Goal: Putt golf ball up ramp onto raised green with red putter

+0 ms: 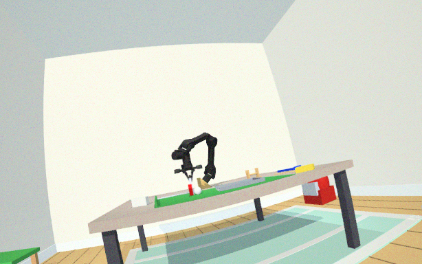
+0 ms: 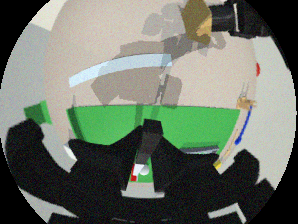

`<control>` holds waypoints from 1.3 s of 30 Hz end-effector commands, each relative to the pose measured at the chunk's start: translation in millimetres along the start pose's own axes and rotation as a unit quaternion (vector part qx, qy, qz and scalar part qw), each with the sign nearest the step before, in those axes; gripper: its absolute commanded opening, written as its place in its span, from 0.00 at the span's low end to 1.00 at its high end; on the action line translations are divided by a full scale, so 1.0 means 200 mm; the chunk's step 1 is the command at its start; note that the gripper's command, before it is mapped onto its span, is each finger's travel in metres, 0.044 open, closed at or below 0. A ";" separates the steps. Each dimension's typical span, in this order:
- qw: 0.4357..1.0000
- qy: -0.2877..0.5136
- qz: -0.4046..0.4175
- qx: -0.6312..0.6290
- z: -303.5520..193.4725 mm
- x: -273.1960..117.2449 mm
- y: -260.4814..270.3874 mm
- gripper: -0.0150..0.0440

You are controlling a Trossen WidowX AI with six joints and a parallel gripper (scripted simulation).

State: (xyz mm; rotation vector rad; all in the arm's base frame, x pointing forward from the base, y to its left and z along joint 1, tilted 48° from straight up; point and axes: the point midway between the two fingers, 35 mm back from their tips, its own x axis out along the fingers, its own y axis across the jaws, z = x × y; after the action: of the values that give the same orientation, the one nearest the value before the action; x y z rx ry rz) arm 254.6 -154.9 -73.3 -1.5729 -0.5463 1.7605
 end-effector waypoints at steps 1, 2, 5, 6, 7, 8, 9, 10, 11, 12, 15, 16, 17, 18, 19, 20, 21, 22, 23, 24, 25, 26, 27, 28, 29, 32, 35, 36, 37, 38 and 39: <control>1.000 0.005 -0.002 -0.002 0.02 0.00 -0.22 0.25; 1.000 0.005 -0.002 -0.002 0.02 0.01 -0.25 0.25; 1.000 0.005 -0.002 -0.002 0.02 0.01 -0.26 0.25; 1.000 0.005 -0.002 -0.002 0.02 0.01 -0.26 0.25; 1.000 0.005 -0.002 -0.002 0.02 0.00 -0.26 0.25; 1.000 0.005 -0.002 -0.002 0.02 -0.01 -0.26 0.25; 1.000 0.005 -0.002 -0.002 0.02 -0.03 -0.26 0.25; 1.000 0.005 -0.002 -0.002 0.02 -0.05 -0.26 0.25; 1.000 0.005 -0.002 -0.002 0.02 -0.07 -0.26 0.25; 1.000 0.005 -0.002 -0.002 0.02 -0.09 -0.26 0.25; 1.000 0.005 -0.001 -0.001 0.02 -0.16 -0.26 0.25; 1.000 0.005 -0.001 -0.001 0.02 -0.18 -0.26 0.25; 1.000 0.005 -0.001 -0.001 0.02 -0.21 -0.26 0.25; 1.000 0.005 -0.001 -0.001 0.02 -0.23 -0.26 0.25; 1.000 0.005 -0.001 -0.001 0.03 -0.26 -0.26 0.25; 1.000 0.005 -0.001 -0.001 0.03 -0.28 -0.26 0.25; 1.000 0.005 -0.001 -0.001 0.03 -0.29 -0.26 0.25; 1.000 0.005 -0.001 -0.001 0.03 -0.29 -0.26 0.25; 1.000 0.005 -0.001 -0.001 0.03 -0.29 -0.26 0.25; 1.000 0.002 -0.003 0.002 0.03 -0.25 -0.26 0.25; 1.000 0.002 -0.003 0.002 0.03 -0.25 -0.26 0.25; 1.000 0.002 -0.003 0.002 0.03 -0.25 -0.26 0.25; 1.000 0.002 -0.003 0.002 0.03 -0.25 -0.26 0.25; 1.000 0.002 -0.003 0.002 0.03 -0.25 -0.26 0.25; 1.000 0.002 -0.003 0.002 0.03 -0.25 -0.26 0.25; 1.000 0.002 -0.003 0.002 0.03 -0.25 -0.26 0.25; 1.000 0.002 -0.003 0.002 0.03 -0.25 -0.26 0.25; 1.000 0.002 -0.003 0.002 0.03 -0.25 -0.26 0.25; 1.000 0.002 -0.003 0.002 0.03 -0.25 -0.26 0.25; 1.000 0.002 -0.003 0.002 0.03 -0.25 -0.26 0.25; 1.000 0.002 -0.003 0.002 0.03 -0.25 -0.26 0.25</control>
State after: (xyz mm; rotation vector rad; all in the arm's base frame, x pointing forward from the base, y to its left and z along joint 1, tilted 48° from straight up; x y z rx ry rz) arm 260.5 -155.5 -0.9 -1.5677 -0.5490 1.7551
